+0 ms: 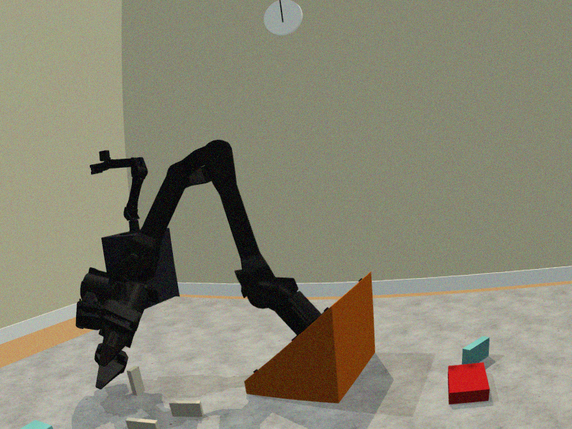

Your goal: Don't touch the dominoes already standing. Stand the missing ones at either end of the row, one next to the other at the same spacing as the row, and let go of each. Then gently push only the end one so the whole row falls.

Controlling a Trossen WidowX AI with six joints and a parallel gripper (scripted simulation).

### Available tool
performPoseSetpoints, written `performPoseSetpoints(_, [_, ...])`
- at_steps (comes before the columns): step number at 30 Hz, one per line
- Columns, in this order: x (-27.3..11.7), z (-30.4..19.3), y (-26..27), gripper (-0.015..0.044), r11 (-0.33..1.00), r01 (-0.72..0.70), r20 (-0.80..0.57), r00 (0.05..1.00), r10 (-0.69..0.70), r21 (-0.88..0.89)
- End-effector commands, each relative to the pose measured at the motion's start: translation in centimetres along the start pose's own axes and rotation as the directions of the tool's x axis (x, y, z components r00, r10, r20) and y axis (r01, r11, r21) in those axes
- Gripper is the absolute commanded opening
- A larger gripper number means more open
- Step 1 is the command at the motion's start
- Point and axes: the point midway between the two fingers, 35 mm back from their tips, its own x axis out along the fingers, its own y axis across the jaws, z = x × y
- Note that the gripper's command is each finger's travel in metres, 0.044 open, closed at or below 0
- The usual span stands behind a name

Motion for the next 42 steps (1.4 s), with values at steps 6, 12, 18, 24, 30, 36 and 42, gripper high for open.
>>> performPoseSetpoints(6, [-1.3,0.9,4.6,0.044,0.735,0.505,-0.392,0.853,-0.345,0.452])
performPoseSetpoints(12, [-5.5,-0.4,4.0,0.044,0.411,0.809,-0.519,0.586,-0.622,0.42])
performPoseSetpoints(18, [-6.6,-0.2,3.8,0.044,0.342,0.846,-0.509,0.522,-0.684,0.408])
performPoseSetpoints(24, [-6.6,-0.2,3.8,0.044,0.342,0.846,-0.509,0.522,-0.684,0.408])
performPoseSetpoints(30, [-6.6,-0.2,3.7,0.044,0.342,0.846,-0.509,0.522,-0.684,0.408])
performPoseSetpoints(36, [-4.2,-2.4,0.8,0.044,0.341,0.846,-0.509,0.522,-0.684,0.409])
performPoseSetpoints(42, [-3.3,-3.4,-0.6,0.044,0.342,0.846,-0.506,0.521,-0.687,0.409])
